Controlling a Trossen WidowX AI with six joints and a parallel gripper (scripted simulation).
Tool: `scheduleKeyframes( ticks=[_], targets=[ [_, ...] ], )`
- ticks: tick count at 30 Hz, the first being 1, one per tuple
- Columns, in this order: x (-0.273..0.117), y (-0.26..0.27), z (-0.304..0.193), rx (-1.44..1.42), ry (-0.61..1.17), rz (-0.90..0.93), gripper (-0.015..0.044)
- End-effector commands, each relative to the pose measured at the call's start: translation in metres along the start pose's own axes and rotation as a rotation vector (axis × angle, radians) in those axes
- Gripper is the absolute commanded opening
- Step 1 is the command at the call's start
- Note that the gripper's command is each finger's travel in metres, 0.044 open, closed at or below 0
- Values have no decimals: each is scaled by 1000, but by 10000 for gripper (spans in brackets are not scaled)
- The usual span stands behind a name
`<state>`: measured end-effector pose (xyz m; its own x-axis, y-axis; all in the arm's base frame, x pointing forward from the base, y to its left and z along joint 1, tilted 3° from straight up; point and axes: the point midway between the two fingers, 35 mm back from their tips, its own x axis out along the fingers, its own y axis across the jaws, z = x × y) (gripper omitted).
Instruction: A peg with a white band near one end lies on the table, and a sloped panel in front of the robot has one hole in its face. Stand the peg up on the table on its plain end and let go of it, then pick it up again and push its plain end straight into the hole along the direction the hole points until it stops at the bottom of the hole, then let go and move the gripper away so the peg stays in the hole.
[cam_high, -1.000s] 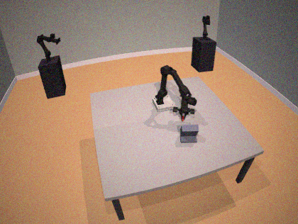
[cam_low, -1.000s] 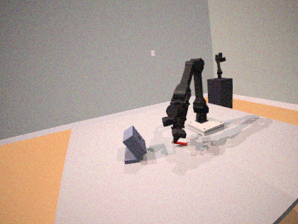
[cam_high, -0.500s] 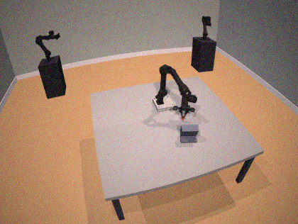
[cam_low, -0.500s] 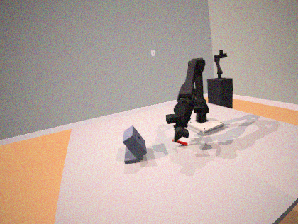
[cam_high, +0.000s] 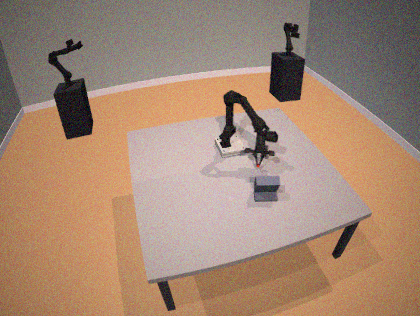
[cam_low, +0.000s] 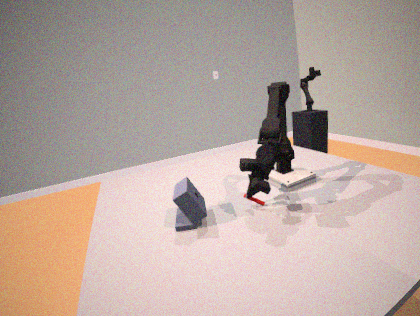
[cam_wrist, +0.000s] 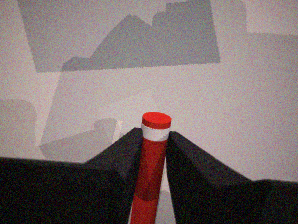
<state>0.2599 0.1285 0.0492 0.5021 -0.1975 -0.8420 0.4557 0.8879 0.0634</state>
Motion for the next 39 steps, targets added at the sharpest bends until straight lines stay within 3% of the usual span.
scheduleKeyframes(
  ticks=[1,39],
  targets=[
    [-3,-2,-2,3,-43,0,49],
    [-23,-2,-19,3,-369,-1,49]
  ],
)
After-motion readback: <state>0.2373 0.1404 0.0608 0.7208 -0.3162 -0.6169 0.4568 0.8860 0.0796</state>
